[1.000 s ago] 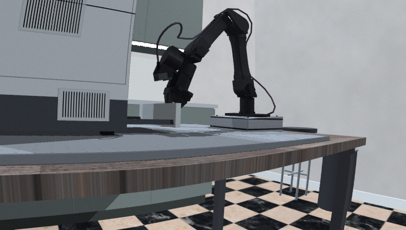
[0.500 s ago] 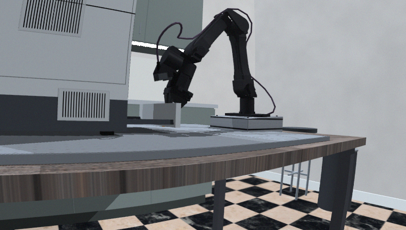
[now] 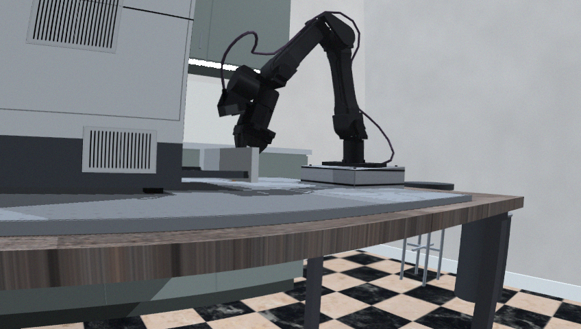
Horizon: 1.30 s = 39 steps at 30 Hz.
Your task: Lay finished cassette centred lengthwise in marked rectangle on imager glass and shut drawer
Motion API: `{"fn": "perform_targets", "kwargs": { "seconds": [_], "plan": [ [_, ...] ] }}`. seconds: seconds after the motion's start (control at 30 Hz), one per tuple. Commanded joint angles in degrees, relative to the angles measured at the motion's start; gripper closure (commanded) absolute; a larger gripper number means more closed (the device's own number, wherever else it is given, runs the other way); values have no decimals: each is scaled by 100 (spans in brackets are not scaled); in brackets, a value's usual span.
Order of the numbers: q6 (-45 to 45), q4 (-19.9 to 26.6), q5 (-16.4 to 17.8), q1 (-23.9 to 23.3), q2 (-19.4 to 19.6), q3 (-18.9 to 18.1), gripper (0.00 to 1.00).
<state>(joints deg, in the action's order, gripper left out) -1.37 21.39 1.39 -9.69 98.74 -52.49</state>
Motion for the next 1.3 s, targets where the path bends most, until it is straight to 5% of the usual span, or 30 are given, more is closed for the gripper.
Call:
{"fn": "perform_targets", "kwargs": {
  "seconds": [0.0,1.27],
  "plan": [
    [-64,628,-2,-41,-224,-249,100],
    [-87,524,37,-94,-1002,914,100]
  ]
}}
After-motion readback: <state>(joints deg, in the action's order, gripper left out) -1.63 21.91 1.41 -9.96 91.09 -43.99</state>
